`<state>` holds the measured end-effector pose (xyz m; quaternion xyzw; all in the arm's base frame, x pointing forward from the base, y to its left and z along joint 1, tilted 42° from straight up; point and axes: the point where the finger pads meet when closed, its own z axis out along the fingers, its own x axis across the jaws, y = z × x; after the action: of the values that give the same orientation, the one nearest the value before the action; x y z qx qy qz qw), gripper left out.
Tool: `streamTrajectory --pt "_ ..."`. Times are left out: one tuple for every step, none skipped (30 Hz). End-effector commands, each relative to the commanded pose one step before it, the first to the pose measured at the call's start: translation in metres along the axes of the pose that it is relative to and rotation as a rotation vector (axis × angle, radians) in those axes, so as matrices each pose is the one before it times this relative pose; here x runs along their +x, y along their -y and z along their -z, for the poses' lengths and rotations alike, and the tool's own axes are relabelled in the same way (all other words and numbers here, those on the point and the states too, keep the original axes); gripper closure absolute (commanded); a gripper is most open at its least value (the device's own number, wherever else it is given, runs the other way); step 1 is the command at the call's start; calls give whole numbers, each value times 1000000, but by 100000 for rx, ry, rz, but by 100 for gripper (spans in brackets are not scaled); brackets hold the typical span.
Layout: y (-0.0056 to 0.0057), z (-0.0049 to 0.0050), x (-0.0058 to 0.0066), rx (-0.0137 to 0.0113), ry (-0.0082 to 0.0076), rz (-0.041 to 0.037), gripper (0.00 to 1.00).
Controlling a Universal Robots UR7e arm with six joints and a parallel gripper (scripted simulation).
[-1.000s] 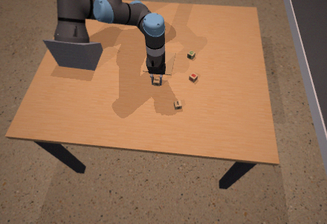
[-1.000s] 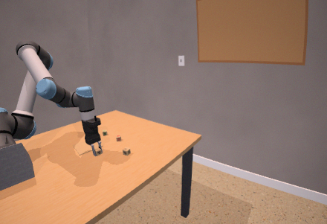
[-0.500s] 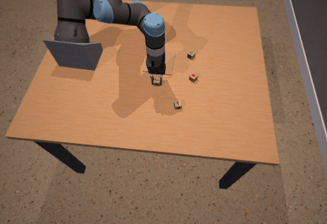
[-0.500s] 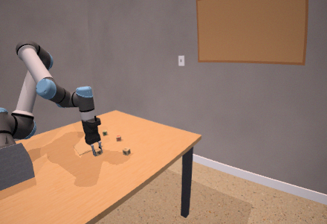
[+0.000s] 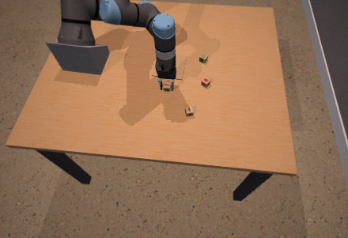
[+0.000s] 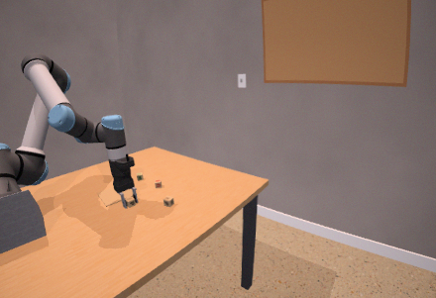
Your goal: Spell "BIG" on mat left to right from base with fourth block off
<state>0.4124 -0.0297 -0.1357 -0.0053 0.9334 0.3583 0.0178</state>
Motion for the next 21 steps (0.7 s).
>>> streamTrajectory --pt "-521 -1141 472 -163 -93 -74 13" --pt "0 0 0 0 0 0 13" --pt "8 59 -14 3 3 1 13" --pt "53 391 -94 21 23 7 13" --pt "133 990 -236 52 58 18 13" --pt "325 1852 -533 133 134 62 13" --pt "652 2258 -497 116 137 25 13" --pt "493 2496 -567 112 60 54 13" --pt "128 2646 -129 32 5 16 13" --pt "4 3090 9 1 -1 -1 13" --pt "9 3629 6 2 -2 -1 13" --pt "12 4130 4 2 -2 -1 13" --pt "0 0 0 0 0 0 13" --pt "0 0 0 0 0 0 13" --pt "11 4575 7 2 -2 -1 13" --pt "11 4954 9 2 -2 -1 13" --pt "11 5255 10 2 -2 -1 13" --pt "11 5469 11 2 -2 -1 13" --pt "10 5591 12 2 -2 -1 13" --pt "9 5617 13 2 -2 -1 13" --pt "11 5544 10 2 -2 -1 13"
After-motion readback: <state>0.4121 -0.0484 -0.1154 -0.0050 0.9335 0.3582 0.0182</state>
